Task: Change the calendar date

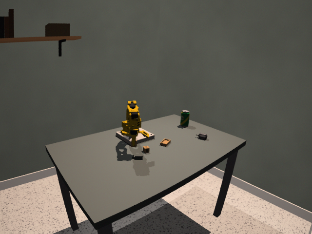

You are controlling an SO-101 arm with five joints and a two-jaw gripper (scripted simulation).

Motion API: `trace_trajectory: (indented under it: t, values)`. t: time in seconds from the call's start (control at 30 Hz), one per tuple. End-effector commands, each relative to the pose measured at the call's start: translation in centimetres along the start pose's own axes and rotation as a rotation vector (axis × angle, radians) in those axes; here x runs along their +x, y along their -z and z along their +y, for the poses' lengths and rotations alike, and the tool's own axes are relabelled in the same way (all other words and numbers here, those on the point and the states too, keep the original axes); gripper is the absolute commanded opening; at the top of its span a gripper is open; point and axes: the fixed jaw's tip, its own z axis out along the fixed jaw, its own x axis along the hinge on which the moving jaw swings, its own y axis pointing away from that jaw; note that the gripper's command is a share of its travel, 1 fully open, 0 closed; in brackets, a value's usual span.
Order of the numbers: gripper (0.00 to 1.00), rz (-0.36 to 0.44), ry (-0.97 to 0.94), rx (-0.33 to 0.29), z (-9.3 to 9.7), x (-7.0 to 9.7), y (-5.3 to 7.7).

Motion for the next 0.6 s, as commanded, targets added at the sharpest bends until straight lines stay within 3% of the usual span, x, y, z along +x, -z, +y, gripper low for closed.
trace_trajectory:
  t: [0.0, 0.4, 0.57]
  values:
    - [0.0, -0.008, -0.003, 0.031, -0.3, 0.2, 0.8]
    - [0.0, -0.008, -0.001, 0.031, -0.3, 0.1, 0.8]
    - [0.0, -0.008, 0.047, 0.031, 0.0, -1.0, 0.8]
